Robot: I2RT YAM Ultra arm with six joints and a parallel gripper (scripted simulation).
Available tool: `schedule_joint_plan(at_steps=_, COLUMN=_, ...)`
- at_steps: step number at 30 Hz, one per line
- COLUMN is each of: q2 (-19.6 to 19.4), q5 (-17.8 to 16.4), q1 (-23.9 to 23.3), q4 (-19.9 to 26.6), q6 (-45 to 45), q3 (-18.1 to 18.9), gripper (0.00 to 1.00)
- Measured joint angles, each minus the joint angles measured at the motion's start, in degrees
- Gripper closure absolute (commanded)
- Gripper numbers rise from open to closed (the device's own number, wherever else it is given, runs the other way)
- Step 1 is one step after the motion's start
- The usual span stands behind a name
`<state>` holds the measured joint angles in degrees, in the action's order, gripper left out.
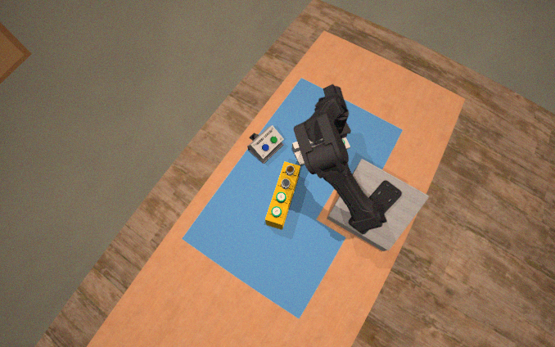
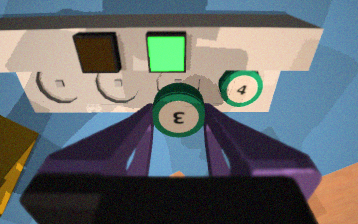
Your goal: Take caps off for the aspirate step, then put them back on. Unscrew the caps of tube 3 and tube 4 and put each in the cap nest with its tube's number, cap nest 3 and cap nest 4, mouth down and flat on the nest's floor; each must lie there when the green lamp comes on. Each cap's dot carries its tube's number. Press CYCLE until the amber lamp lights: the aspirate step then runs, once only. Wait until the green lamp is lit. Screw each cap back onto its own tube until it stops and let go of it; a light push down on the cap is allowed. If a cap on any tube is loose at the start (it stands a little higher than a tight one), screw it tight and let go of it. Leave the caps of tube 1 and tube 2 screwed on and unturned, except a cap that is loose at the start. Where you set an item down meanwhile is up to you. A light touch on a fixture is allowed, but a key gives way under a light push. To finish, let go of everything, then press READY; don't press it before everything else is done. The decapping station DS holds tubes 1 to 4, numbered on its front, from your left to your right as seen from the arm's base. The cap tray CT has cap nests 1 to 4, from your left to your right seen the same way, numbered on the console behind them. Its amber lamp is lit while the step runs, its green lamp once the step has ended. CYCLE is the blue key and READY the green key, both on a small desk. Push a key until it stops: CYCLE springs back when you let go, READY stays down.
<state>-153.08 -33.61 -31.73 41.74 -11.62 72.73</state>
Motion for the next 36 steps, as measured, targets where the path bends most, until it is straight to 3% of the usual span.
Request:
schedule_joint_plan(at_steps=23, q2=5.4, q5=4.8, q1=-7.7, q4=21.0, q6=-7.9, q3=11.1, gripper=1.00)
schedule_joint_plan(at_steps=29, q2=6.2, q5=4.9, q1=-7.6, q4=22.0, q6=-10.2, q3=10.5, gripper=1.00)
schedule_joint_plan(at_steps=32, q2=9.2, q5=4.4, q1=-5.7, q4=22.2, q6=-16.3, q3=7.1, gripper=1.00)
schedule_joint_plan(at_steps=36, q2=12.3, q5=3.3, q1=-3.8, q4=21.9, q6=-23.0, q3=5.8, gripper=1.00)
